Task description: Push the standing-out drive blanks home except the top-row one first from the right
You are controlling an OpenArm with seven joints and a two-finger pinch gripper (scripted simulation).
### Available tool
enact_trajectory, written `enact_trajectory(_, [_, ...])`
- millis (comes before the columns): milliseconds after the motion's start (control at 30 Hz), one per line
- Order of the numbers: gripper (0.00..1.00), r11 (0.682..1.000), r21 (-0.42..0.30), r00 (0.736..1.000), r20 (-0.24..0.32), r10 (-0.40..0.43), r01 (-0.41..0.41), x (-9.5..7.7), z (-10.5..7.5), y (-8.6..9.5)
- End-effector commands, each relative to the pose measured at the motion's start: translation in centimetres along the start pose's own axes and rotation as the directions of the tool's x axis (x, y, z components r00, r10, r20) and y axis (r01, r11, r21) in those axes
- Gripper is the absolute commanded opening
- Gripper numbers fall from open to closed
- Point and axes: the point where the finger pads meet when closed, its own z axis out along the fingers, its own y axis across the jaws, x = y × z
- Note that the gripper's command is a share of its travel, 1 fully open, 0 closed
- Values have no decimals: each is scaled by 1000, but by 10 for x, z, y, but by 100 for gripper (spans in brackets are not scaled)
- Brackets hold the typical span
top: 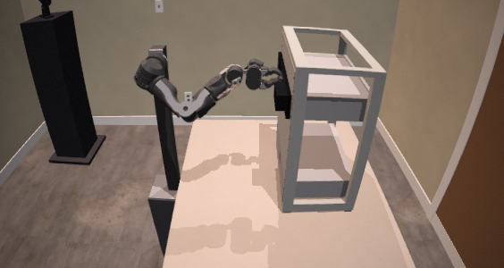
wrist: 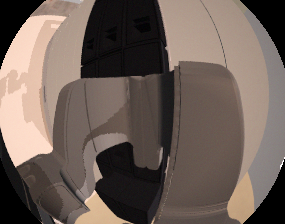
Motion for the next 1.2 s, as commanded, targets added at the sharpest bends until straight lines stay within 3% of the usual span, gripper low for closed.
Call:
enact_trajectory(0, [0, 999, -34, 1000, -5, -4, 4, 1, 0, 10])
enact_trajectory(1167, [0, 999, -33, 1000, -4, -4, 4, -8, 7, -13])
